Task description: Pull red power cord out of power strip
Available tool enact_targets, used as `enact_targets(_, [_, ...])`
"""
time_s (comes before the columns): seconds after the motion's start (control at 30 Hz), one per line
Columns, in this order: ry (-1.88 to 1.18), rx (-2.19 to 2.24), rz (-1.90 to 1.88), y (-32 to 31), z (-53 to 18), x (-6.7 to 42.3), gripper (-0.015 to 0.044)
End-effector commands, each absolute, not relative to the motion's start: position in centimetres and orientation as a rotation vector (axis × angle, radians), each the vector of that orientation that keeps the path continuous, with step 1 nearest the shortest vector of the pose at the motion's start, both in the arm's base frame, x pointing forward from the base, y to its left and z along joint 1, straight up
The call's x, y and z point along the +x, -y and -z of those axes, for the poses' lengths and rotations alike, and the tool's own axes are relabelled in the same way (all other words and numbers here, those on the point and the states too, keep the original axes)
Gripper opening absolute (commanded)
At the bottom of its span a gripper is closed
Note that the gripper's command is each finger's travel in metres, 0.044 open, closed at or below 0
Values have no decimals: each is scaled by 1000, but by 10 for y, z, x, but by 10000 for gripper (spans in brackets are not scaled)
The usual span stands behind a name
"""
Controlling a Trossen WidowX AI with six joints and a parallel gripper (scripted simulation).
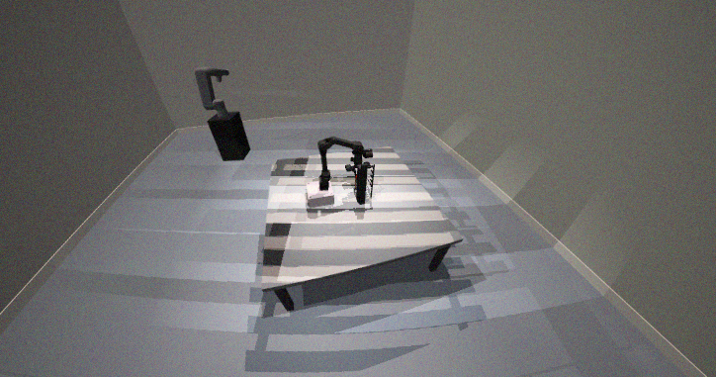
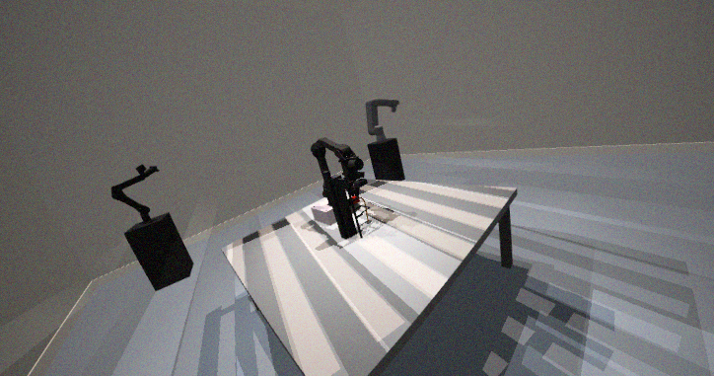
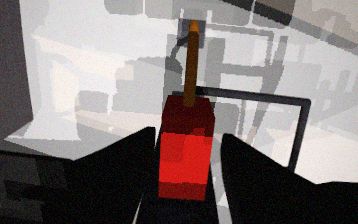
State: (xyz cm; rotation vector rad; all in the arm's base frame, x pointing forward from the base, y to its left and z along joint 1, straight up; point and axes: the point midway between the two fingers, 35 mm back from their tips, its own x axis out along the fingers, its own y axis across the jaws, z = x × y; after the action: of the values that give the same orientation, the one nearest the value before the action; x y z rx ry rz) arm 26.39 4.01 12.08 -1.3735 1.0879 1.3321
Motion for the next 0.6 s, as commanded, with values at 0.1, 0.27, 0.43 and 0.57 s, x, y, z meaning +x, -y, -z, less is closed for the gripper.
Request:
enact_targets(0.1, [-1090, -1373, -1334, -40, -119, 264, 107])
enact_targets(0.27, [-1090, -1373, -1334, -40, -119, 264, 35])
enact_targets(0.43, [-1090, -1373, -1334, -40, -119, 264, 2])
enact_targets(0.57, [-1089, -1372, -1334, -43, -119, 263, 0])
